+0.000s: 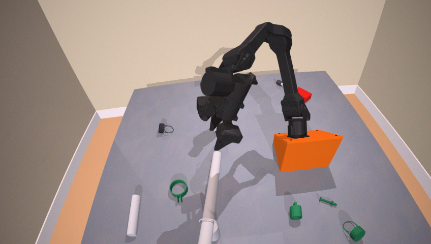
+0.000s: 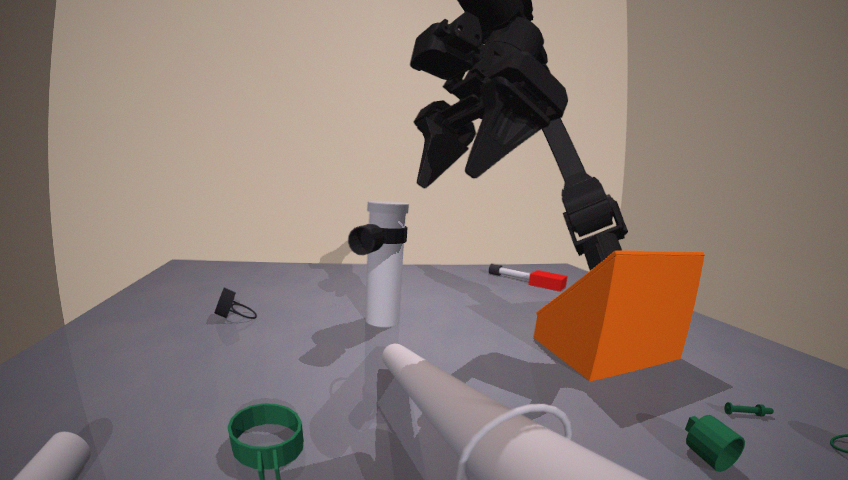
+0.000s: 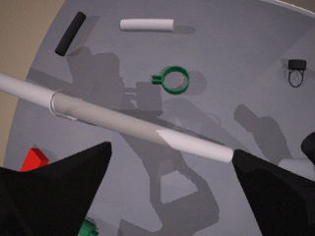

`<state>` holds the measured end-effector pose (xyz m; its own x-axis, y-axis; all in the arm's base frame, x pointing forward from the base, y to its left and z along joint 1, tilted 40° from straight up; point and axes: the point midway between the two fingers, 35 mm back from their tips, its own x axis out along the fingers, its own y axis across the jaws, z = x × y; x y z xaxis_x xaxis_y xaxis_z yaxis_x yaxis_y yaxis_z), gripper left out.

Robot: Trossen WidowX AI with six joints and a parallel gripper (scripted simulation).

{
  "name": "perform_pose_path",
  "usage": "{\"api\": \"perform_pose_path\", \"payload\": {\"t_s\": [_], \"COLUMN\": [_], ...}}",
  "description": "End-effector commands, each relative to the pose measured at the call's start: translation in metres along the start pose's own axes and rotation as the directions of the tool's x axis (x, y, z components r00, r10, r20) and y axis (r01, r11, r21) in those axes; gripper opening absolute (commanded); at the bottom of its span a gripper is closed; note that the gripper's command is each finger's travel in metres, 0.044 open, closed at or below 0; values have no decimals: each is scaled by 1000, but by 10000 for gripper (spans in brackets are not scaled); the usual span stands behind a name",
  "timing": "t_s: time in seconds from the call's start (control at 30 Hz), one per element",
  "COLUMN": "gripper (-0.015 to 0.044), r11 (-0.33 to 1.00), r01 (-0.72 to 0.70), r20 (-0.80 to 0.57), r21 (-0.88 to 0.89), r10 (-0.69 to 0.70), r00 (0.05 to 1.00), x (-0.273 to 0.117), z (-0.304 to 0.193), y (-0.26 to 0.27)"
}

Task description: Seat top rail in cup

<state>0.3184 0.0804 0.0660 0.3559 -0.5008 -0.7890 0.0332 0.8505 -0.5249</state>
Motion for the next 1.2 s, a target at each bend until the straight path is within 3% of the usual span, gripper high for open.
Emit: {"api": "perform_pose_path", "payload": {"t_s": [0.0,0.2,0.37,0.53,0.7,1.0,1.17], "gripper": [440,440,440,440,440,440,440], "r11": [991,988,923,744,498,462,462], "r01": [131,141,210,247,189,173,174], "r20": [29,29,25,2,-38,-45,-45], "r21": [-33,-66,-322,-621,-846,-870,-870], "r10": [-130,-140,-214,-313,-412,-424,-425], "r00": [991,990,977,950,911,904,904], "x": [2,2,5,5,2,2,21], "z": [5,6,9,7,-3,-5,-15], "y": [-34,-39,-79,-131,-181,-187,-190]}}
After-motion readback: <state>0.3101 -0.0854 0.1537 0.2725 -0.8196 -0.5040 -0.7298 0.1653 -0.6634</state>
